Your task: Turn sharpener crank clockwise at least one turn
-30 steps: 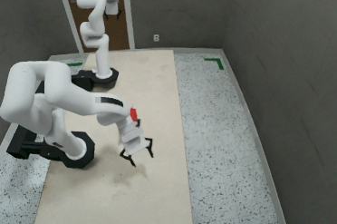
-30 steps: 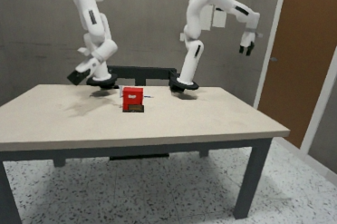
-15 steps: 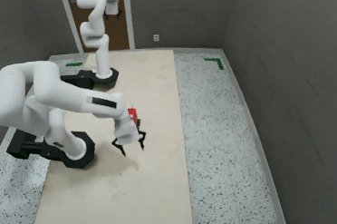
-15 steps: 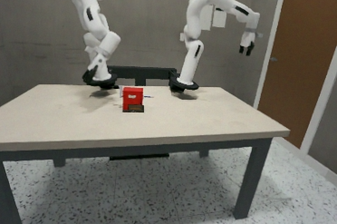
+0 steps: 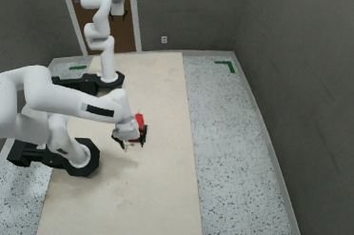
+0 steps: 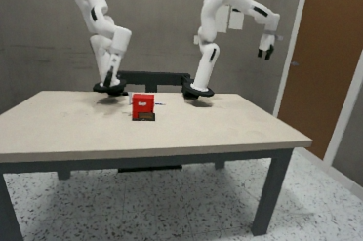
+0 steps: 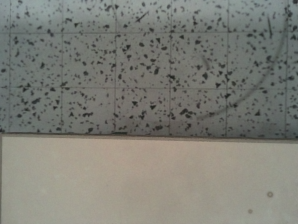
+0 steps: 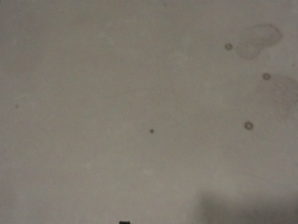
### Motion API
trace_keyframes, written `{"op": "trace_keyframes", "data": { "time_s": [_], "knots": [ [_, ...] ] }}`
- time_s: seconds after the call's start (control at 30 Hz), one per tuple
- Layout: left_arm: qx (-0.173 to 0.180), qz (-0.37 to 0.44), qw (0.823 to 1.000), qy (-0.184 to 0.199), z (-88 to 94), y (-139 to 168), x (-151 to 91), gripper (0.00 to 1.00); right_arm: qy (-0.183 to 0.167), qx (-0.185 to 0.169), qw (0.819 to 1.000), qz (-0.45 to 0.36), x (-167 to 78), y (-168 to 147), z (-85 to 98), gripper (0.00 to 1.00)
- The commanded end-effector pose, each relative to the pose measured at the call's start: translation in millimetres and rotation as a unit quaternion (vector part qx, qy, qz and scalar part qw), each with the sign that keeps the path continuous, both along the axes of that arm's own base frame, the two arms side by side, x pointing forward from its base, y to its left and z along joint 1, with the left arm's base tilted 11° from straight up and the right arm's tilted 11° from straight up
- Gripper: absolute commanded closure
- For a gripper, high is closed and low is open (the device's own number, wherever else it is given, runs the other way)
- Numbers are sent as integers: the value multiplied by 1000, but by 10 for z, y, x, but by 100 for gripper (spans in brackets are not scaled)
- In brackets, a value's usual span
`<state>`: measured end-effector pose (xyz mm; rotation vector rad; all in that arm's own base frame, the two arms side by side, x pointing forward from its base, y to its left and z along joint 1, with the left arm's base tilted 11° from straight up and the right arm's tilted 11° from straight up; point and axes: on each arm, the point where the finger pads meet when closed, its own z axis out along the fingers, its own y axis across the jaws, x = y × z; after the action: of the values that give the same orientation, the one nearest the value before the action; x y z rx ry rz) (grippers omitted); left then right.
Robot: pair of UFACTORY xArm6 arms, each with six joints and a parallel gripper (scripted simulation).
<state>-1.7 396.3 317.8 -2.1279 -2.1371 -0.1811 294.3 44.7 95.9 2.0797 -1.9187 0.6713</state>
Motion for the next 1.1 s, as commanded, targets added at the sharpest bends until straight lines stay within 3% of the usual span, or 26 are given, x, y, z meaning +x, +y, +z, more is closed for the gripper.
{"op": "trace_keyframes", "data": {
  "time_s": [0.0, 0.3, 0.67, 0.7, 1.07],
  "knots": [
    [2, 0, 1000, 0, 16, 6, 0, 0, 8, 65, 997, -30, -168, 289, 20, 0],
    [2, 0, 1000, 0, 16, 6, 0, 0, 15, 156, 985, -72, -344, 709, 62, 0],
    [2, 0, 1000, 0, 16, 6, 0, 0, 16, 168, 983, -78, -366, 766, 73, 0],
    [2, 0, 1000, 0, 16, 6, 0, 0, 16, 168, 983, -78, -366, 766, 73, 100],
    [2, 0, 1000, 0, 16, 6, 0, 0, 16, 168, 983, -78, -366, 766, 73, 100]
  ]
}}
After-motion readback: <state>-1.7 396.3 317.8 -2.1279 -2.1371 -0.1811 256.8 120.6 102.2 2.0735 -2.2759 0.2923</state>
